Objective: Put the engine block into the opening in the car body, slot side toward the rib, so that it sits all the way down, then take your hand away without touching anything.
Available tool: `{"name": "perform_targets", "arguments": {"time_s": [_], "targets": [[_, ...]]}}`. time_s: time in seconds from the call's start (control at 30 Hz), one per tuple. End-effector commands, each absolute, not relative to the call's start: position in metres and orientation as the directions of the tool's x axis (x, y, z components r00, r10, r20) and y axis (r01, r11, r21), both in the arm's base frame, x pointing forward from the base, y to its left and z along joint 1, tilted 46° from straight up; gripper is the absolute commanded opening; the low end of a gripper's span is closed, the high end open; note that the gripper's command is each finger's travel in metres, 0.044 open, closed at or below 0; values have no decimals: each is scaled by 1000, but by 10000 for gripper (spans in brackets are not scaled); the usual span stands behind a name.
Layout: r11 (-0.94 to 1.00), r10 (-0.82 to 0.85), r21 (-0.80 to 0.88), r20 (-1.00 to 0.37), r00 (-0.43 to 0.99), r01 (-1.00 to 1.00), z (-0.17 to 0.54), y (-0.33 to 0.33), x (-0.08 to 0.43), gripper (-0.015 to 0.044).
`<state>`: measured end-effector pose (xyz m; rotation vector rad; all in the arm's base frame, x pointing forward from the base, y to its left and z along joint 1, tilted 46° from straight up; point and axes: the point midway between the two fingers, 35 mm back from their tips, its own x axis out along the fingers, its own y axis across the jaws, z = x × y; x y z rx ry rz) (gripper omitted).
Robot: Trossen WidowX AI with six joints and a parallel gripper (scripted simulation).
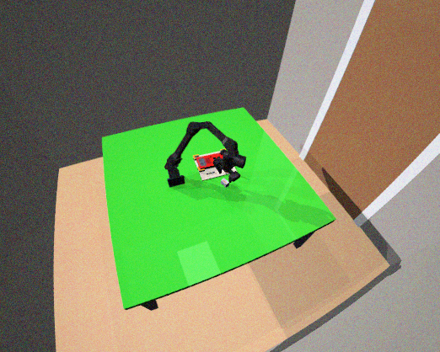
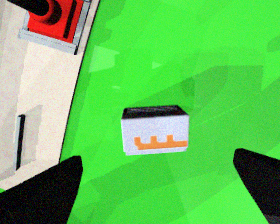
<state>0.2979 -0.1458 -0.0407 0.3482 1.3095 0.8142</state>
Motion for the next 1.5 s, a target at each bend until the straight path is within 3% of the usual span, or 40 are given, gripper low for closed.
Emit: {"name": "perform_targets", "arguments": {"time_s": [0.0, 1.03, 1.33, 1.47], "targets": [[681, 704, 658, -710, 38, -322, -49, -139, 300, 440], [679, 705, 659, -708, 39, -323, -80, -108, 302, 440], [679, 705, 659, -708, 39, -323, -80, -108, 302, 204], [679, 705, 659, -708, 39, -323, -80, -108, 302, 177]]}}
